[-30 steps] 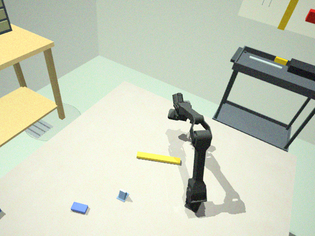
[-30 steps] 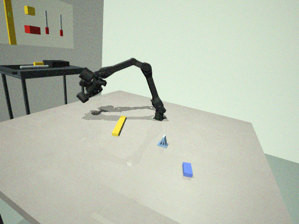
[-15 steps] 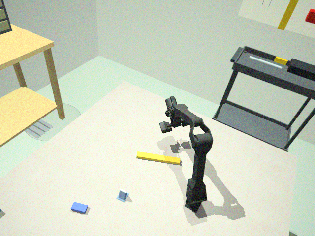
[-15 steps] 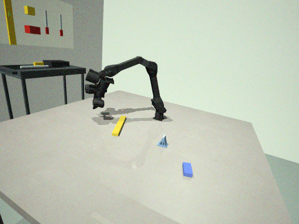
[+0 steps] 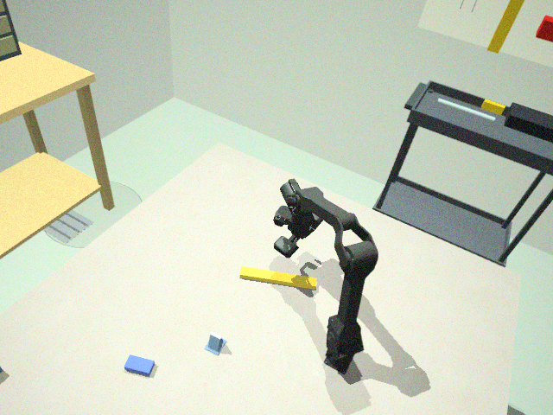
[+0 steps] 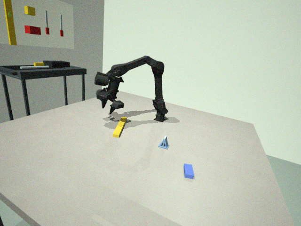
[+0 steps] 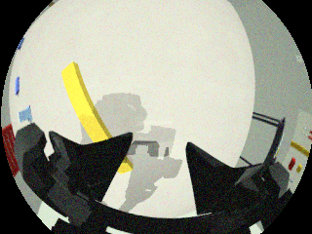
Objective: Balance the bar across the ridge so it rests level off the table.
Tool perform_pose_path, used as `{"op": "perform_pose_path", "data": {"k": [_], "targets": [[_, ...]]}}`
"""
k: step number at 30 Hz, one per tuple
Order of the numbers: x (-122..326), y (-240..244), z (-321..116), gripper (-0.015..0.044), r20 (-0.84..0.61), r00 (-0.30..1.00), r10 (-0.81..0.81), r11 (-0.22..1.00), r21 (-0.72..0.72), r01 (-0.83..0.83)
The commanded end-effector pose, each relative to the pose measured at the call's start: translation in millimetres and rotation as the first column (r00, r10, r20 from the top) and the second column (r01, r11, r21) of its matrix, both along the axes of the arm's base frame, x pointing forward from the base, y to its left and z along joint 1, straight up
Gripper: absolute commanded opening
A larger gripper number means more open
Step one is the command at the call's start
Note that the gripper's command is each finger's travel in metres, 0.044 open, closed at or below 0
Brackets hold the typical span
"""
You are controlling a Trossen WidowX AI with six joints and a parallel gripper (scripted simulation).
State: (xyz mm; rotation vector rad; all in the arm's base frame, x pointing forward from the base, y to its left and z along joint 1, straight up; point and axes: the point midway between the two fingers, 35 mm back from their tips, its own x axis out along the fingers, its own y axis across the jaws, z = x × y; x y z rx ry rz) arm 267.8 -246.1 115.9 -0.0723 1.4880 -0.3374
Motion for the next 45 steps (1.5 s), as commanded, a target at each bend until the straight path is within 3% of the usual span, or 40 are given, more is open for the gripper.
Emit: {"op": "perform_pose_path", "data": {"k": [1,12,21,30,45], "targets": [[-5,29,1,0.0315,-0.033,0.983,0.178,0.982,0.072,-0.175],[-20,89,3,0.0315,-0.034,0.839,0.543,0.820,0.237,-0.521],[-20,90,2,0.0315,-0.033,0.836,0.548,0.816,0.239,-0.526],[-19,90,-41,0.0315,-0.033,0.836,0.548,0.816,0.239,-0.526],[-19,89,-52,0.0315,-0.033,0.836,0.548,0.816,0.239,-0.526]]}}
